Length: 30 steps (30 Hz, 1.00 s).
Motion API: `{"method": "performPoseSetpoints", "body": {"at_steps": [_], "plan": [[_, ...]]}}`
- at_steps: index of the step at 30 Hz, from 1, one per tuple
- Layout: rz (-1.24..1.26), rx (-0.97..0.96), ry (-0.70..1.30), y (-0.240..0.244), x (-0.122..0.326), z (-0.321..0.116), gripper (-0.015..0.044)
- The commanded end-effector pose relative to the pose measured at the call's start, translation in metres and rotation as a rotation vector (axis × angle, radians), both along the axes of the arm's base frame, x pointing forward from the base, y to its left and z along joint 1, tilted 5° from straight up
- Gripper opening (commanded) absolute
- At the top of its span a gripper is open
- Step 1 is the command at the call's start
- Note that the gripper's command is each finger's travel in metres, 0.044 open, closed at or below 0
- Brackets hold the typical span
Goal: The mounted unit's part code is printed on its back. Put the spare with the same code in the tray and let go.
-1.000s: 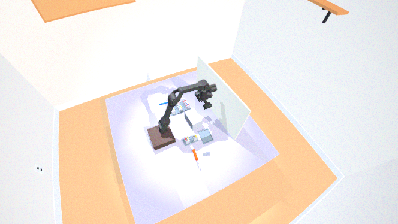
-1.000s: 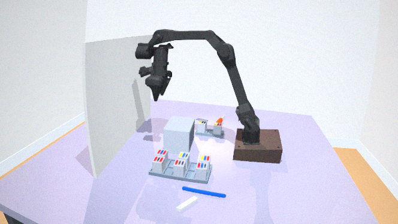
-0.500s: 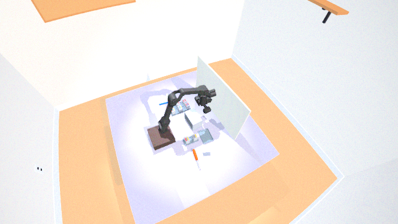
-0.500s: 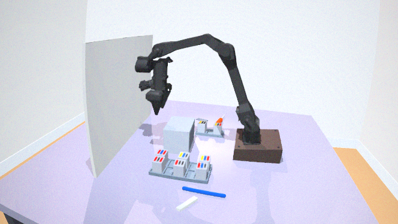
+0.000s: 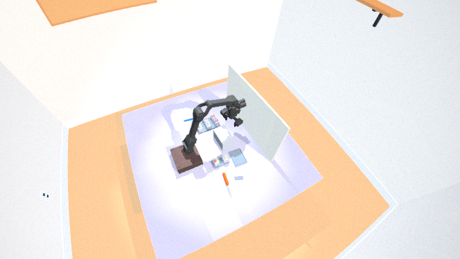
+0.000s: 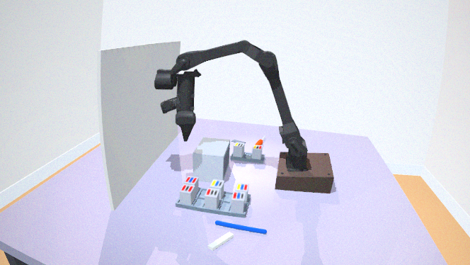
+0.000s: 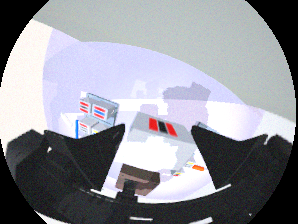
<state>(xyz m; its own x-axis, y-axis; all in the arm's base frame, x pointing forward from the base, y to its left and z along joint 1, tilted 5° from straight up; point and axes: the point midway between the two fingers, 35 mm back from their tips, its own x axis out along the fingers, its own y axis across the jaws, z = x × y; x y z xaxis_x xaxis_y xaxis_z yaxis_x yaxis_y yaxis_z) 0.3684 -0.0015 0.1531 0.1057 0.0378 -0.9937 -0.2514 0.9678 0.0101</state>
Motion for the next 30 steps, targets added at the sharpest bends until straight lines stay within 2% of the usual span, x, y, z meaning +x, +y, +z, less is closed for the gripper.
{"method": "performPoseSetpoints", "body": {"at_steps": [1,10,21,26,30], "plan": [[0.424,-0.038,-0.016,0.07,-0.007,0.001,0.044],[1.236,-0.113,-0.058,0.187,-0.051,0.003,0.044],[1.252,-0.115,-0.059,0.19,-0.053,0.003,0.044],[1.252,-0.114,-0.059,0.193,-0.048,-0.027,0.0309],[1.252,-0.114,-0.059,0.194,-0.047,-0.037,0.03]]}}
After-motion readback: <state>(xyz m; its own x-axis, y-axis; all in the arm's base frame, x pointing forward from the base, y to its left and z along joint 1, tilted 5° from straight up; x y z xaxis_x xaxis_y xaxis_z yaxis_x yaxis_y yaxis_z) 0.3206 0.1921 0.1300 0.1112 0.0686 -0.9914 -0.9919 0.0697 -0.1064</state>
